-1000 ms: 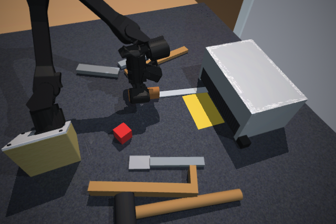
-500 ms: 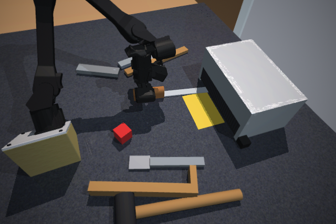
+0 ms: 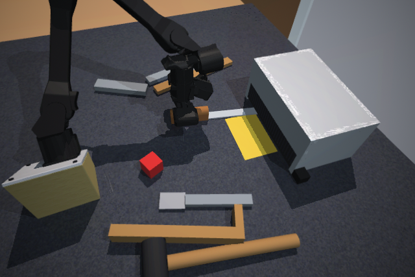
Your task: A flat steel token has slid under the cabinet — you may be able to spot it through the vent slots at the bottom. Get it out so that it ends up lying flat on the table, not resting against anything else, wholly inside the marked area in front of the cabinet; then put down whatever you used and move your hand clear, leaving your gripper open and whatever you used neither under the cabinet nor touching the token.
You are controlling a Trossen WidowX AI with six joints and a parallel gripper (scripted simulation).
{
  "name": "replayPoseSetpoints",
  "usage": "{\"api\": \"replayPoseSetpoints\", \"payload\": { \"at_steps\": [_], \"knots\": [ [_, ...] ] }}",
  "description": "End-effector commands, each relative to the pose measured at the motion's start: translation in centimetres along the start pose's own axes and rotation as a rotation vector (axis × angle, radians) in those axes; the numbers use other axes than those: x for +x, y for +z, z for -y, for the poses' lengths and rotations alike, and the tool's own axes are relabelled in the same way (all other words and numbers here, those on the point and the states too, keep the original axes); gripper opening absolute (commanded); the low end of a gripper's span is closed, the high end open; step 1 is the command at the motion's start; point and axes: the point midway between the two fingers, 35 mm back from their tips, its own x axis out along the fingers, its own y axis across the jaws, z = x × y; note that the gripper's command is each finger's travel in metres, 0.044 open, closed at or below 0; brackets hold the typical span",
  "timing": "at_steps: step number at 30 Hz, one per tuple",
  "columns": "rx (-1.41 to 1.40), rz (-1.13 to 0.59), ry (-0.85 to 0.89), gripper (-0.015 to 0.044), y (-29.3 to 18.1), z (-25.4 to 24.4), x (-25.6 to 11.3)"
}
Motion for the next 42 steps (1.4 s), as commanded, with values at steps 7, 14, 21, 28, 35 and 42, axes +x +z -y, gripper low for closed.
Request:
{"api": "replayPoseSetpoints", "payload": {
  "at_steps": [7,14,21,28,35,42],
  "knots": [
    [-0.002,0.001,0.003,0.0000,1.3,-0.1,0.0],
    [-0.003,0.001,0.003,0.0000,2.1,-0.1,0.0],
    [-0.003,0.002,0.003,0.0000,2.8,-0.1,-0.1],
    [-0.003,0.002,0.003,0.0000,3.6,-0.1,-0.1],
    [-0.004,0.002,0.003,0.0000,4.3,-0.1,-0.1],
    [-0.004,0.003,0.003,0.0000,5.0,-0.1,-0.1]
  ]
}}
